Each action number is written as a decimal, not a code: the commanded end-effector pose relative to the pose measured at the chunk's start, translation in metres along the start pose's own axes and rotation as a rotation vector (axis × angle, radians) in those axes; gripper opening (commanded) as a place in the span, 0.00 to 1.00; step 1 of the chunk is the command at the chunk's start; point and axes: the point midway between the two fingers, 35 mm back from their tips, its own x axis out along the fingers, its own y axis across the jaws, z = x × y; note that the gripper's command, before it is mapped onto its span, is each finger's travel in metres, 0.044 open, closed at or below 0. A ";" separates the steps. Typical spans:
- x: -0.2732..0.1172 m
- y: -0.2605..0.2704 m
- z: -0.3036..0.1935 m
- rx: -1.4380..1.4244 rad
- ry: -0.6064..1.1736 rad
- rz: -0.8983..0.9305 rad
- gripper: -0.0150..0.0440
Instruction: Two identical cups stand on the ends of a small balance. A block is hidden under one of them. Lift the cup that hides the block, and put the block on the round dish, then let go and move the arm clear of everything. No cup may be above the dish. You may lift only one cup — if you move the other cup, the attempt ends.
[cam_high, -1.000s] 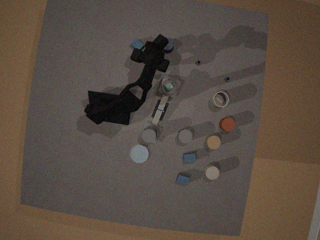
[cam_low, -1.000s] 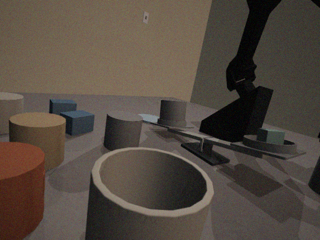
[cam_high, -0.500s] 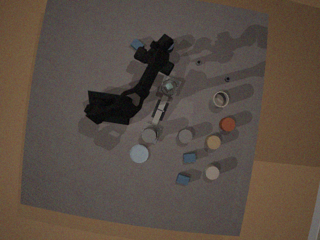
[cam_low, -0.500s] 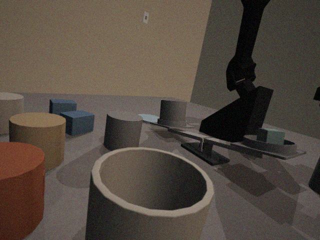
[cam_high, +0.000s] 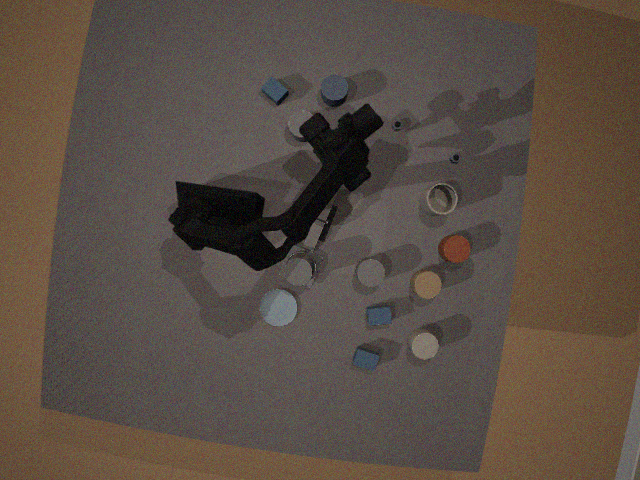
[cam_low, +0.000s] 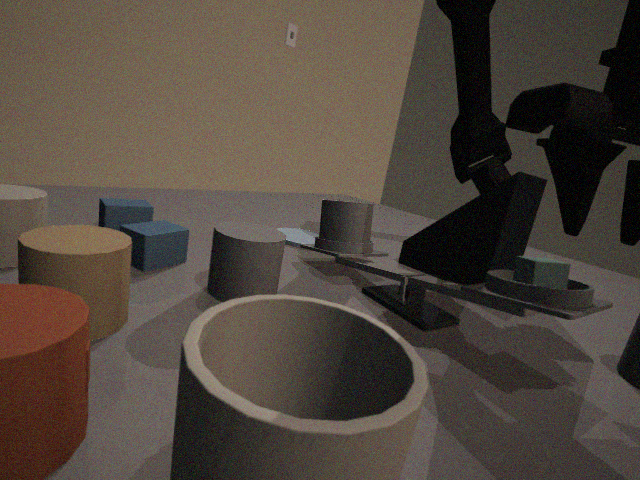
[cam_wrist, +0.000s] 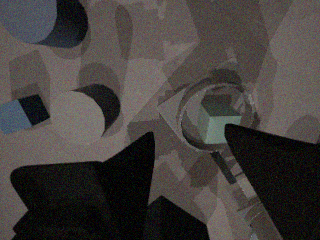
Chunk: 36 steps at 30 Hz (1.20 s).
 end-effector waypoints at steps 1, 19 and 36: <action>-0.004 -0.028 -0.008 0.112 0.017 -0.010 0.69; 0.016 -0.034 -0.011 0.132 0.020 -0.013 0.69; 0.044 -0.034 -0.011 0.132 0.021 -0.014 0.69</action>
